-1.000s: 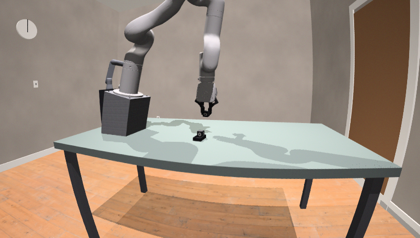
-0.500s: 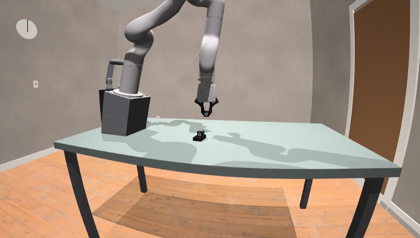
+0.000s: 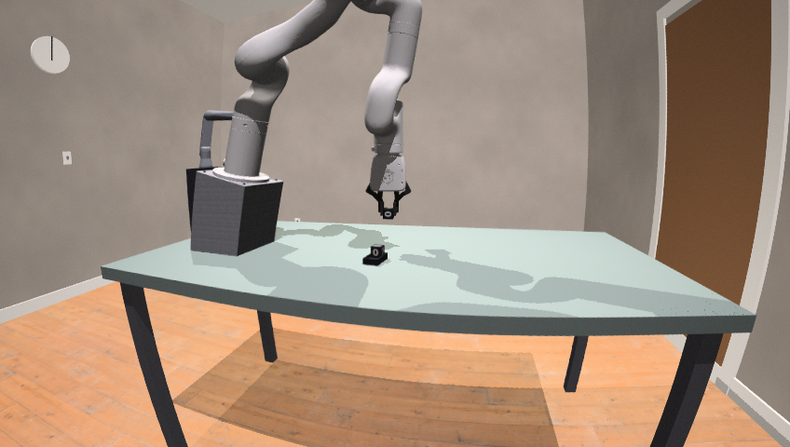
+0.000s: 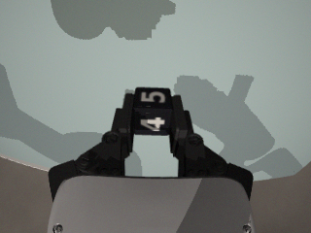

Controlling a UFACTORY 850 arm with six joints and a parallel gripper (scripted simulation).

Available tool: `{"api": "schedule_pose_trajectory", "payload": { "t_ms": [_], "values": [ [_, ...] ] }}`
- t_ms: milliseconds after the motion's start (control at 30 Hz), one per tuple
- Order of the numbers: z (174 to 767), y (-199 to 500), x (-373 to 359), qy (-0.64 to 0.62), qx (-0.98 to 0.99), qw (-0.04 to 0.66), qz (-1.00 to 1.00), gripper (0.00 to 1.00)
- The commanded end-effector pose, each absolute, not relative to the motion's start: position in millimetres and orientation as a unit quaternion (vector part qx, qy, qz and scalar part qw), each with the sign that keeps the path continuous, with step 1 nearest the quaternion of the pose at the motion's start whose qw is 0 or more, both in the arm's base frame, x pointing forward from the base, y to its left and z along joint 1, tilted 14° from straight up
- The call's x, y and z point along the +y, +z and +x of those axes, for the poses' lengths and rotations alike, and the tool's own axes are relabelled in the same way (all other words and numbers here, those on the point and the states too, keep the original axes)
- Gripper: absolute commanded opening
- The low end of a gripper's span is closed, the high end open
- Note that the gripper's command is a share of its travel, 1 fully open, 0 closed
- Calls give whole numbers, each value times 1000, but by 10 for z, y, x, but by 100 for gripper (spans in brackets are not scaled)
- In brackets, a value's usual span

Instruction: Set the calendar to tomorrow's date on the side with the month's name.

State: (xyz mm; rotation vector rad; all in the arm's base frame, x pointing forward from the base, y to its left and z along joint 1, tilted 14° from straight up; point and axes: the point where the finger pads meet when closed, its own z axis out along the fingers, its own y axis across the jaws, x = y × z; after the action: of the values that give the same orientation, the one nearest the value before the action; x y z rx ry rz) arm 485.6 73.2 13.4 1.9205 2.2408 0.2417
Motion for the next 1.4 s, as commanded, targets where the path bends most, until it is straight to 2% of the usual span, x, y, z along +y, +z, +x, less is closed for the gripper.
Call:
{"api": "schedule_pose_trajectory", "payload": {
  "t_ms": [0, 833, 1367],
  "values": [
    [4866, 123, 734, 78, 753, 94, 646, 27],
    [5074, -722, 727, 78, 753, 94, 646, 27],
    [5092, -796, 727, 78, 753, 94, 646, 27]
  ]
}}
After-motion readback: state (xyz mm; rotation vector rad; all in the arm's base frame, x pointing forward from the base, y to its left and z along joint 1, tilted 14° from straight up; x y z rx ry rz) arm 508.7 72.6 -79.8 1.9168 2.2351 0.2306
